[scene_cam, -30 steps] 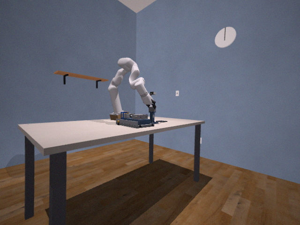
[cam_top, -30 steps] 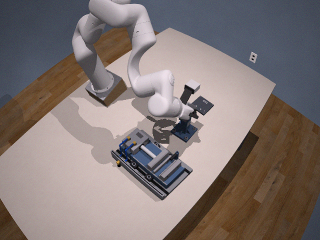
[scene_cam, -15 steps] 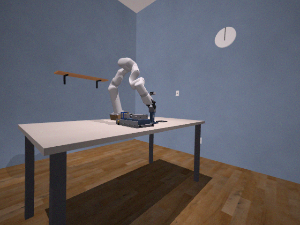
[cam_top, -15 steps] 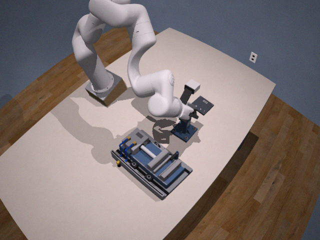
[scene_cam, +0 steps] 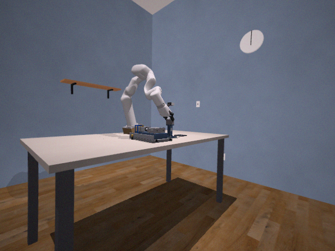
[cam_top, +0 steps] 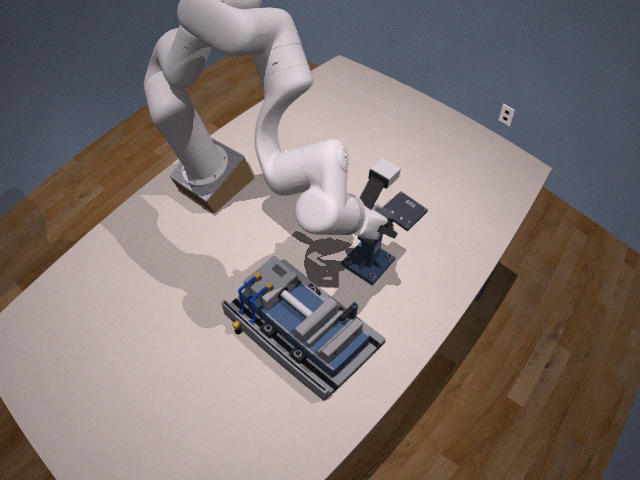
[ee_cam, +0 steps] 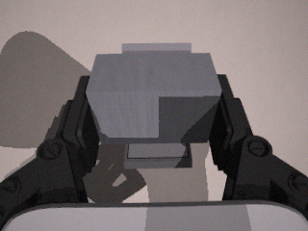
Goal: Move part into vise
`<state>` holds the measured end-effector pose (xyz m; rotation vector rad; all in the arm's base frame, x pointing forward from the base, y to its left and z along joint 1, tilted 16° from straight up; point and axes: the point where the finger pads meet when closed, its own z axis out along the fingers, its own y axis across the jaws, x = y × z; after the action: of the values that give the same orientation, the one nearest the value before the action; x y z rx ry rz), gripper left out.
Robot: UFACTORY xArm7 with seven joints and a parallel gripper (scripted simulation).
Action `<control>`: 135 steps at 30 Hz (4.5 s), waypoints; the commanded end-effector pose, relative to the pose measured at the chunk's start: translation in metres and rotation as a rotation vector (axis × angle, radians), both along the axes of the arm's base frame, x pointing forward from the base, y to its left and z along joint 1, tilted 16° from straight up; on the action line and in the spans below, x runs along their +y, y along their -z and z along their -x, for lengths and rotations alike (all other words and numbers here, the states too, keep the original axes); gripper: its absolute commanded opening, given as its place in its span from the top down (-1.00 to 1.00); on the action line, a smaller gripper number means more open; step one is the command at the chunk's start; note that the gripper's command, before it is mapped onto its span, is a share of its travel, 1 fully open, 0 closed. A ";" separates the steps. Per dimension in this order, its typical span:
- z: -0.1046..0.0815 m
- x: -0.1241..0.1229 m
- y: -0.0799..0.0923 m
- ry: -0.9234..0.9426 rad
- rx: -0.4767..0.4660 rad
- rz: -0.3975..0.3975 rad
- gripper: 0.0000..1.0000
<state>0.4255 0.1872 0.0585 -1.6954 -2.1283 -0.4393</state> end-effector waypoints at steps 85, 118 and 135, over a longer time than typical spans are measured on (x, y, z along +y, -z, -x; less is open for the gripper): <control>0.002 0.009 -0.029 -0.001 -0.002 -0.001 1.00; 0.002 0.009 -0.030 -0.001 -0.003 0.004 1.00; 0.004 0.009 -0.029 -0.001 -0.014 0.055 1.00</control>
<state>0.4211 0.1957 0.0867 -1.7175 -2.1561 -0.4064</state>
